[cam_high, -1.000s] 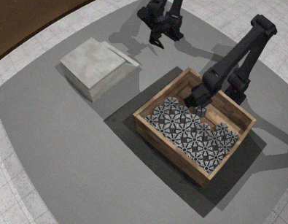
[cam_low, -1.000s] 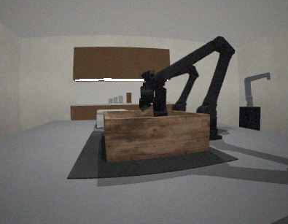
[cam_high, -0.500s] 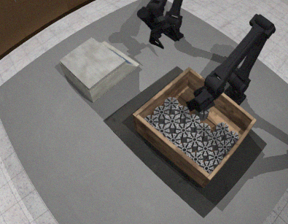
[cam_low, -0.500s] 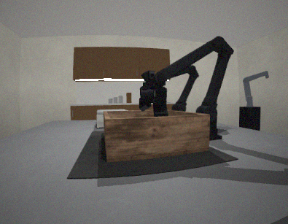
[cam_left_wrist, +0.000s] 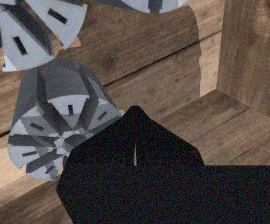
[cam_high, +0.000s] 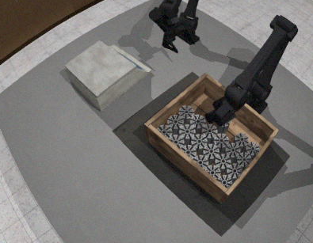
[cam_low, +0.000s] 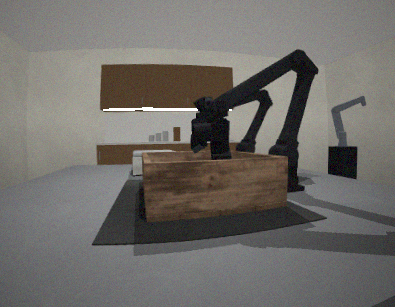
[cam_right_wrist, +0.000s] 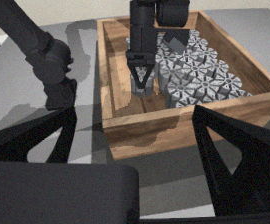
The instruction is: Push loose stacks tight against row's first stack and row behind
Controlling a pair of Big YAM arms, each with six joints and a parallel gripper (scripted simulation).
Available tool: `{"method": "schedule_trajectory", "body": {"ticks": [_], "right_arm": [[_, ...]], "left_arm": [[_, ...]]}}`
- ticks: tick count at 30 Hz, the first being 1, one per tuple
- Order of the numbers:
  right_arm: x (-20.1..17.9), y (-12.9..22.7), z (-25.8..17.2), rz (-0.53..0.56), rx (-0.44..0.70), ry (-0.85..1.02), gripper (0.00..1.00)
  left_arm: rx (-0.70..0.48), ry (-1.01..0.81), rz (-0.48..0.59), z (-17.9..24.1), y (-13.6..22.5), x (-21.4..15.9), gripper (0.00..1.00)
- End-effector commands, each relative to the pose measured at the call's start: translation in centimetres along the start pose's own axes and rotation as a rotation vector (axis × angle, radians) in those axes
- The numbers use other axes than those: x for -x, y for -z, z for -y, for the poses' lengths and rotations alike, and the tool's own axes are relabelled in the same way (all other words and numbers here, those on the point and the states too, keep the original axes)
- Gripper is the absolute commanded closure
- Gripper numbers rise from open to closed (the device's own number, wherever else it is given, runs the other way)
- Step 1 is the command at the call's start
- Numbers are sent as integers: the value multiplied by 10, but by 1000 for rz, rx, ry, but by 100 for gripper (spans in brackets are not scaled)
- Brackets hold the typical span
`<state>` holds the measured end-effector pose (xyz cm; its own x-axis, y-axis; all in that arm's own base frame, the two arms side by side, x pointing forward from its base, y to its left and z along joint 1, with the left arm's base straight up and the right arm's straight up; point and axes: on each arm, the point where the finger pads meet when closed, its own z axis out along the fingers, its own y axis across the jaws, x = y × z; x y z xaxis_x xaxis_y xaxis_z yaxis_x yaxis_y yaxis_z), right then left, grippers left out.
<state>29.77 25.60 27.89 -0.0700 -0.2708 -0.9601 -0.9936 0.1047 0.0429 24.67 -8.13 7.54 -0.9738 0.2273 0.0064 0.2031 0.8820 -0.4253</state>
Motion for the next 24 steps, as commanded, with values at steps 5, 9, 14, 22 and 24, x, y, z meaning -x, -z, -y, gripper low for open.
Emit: {"method": "schedule_trajectory", "body": {"ticks": [5, 9, 14, 22, 24], "right_arm": [[41, 7, 13, 36, -23, 86, 0], [41, 7, 13, 36, -23, 86, 0], [41, 7, 13, 36, -23, 86, 0], [41, 7, 13, 36, -23, 86, 0], [41, 7, 13, 36, -23, 86, 0]], "left_arm": [[24, -11, 21, -8, 9, 9, 100], [27, -14, 20, 9, 0, 4, 100], [32, -15, 16, 24, -7, 5, 100], [41, -17, 7, 58, -23, 11, 100], [41, -17, 6, 59, -23, 11, 100]]}}
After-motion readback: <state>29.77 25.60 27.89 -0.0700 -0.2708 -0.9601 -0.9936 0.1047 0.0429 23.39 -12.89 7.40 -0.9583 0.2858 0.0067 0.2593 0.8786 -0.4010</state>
